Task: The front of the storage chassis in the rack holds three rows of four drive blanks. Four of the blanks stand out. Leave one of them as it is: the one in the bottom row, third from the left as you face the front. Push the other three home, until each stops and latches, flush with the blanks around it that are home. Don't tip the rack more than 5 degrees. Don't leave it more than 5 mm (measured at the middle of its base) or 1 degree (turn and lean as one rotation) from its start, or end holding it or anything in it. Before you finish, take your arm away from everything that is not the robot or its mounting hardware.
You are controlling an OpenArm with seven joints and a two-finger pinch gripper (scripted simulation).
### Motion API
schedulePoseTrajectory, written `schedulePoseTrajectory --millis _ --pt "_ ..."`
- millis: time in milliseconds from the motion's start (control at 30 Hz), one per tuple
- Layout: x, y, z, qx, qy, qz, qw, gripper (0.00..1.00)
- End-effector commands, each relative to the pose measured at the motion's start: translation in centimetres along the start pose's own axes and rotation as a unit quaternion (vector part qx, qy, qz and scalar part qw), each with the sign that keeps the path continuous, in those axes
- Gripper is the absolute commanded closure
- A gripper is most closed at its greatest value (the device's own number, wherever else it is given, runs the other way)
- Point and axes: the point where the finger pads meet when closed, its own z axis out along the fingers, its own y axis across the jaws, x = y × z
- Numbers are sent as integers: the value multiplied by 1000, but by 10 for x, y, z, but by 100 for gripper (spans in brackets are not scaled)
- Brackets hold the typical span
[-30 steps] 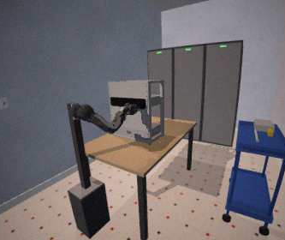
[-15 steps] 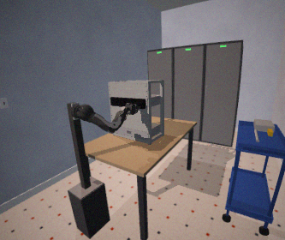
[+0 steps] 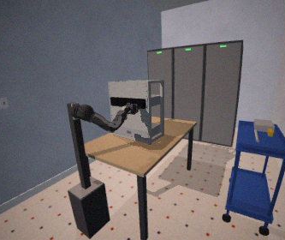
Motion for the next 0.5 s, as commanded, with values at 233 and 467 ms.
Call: schedulePoseTrajectory --millis 233,467 --pt "3 8 2 -15 4 -2 1000 100" --pt "4 10 4 -16 5 -2 1000 100"
